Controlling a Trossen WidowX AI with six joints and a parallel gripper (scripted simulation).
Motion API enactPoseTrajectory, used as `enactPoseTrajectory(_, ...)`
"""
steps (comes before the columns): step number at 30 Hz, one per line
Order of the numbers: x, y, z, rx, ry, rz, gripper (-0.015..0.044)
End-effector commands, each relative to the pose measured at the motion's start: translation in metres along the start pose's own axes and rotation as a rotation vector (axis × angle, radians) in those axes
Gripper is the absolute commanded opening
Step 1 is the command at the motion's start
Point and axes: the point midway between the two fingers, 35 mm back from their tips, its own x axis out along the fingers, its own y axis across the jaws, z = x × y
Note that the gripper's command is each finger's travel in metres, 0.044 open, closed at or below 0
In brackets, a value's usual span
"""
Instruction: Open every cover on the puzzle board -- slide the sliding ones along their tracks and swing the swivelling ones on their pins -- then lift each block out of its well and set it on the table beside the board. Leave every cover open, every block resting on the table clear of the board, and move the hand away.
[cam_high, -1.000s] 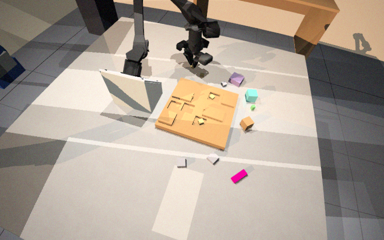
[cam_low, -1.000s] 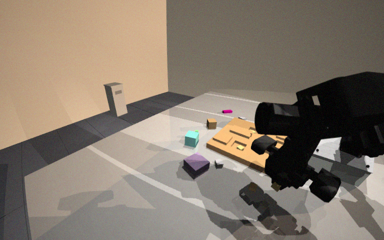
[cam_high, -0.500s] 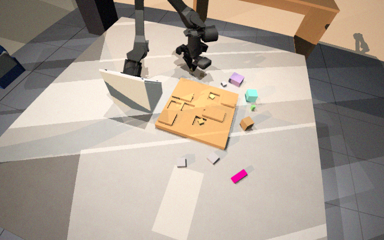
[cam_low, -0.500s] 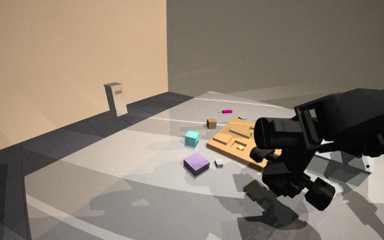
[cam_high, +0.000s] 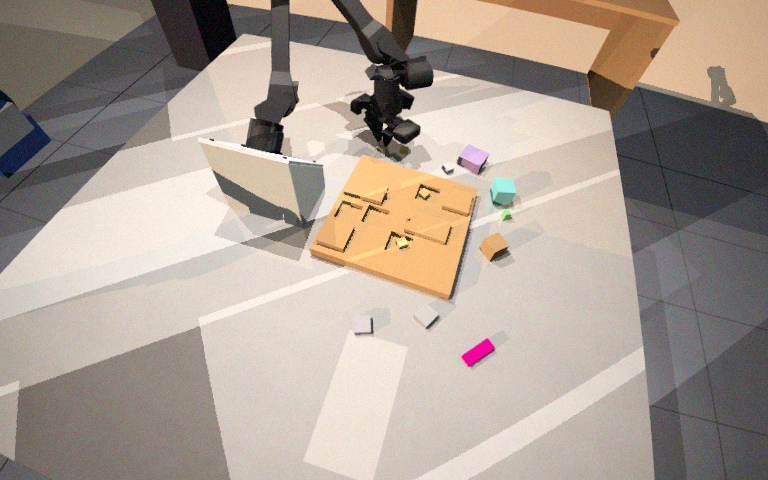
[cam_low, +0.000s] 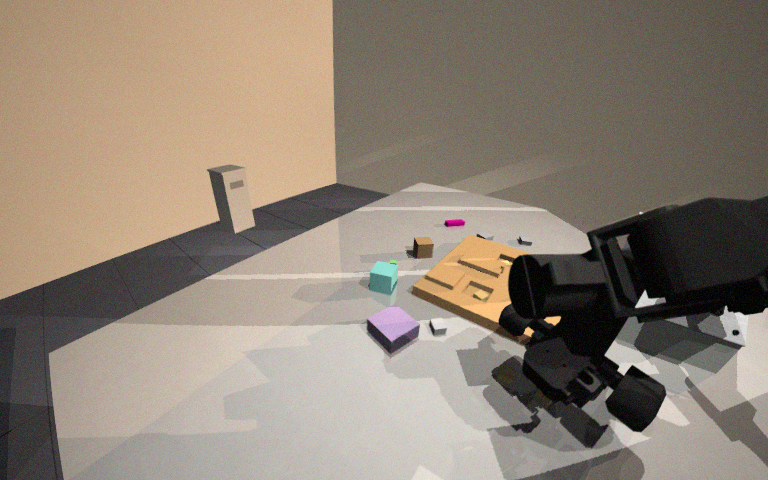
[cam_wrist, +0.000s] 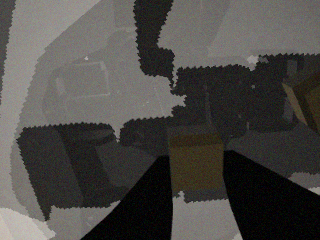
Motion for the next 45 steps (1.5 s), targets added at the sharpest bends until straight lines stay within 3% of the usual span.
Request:
enactPoseTrajectory(1, 0.0, 0.0, 0.0, -0.001, 0.0, 0.0, 0.0185)
enactPoseTrajectory(11, -0.002, 0.0, 0.0, 0.0, 0.001, 0.0, 0.044)
enactPoseTrajectory(37, -0.076, 0.0, -0.002, 0.006, 0.008, -0.003, 0.044)
enactPoseTrajectory(45, -0.077, -0.032, -0.002, 0.262, 0.017, -0.012, 0.023)
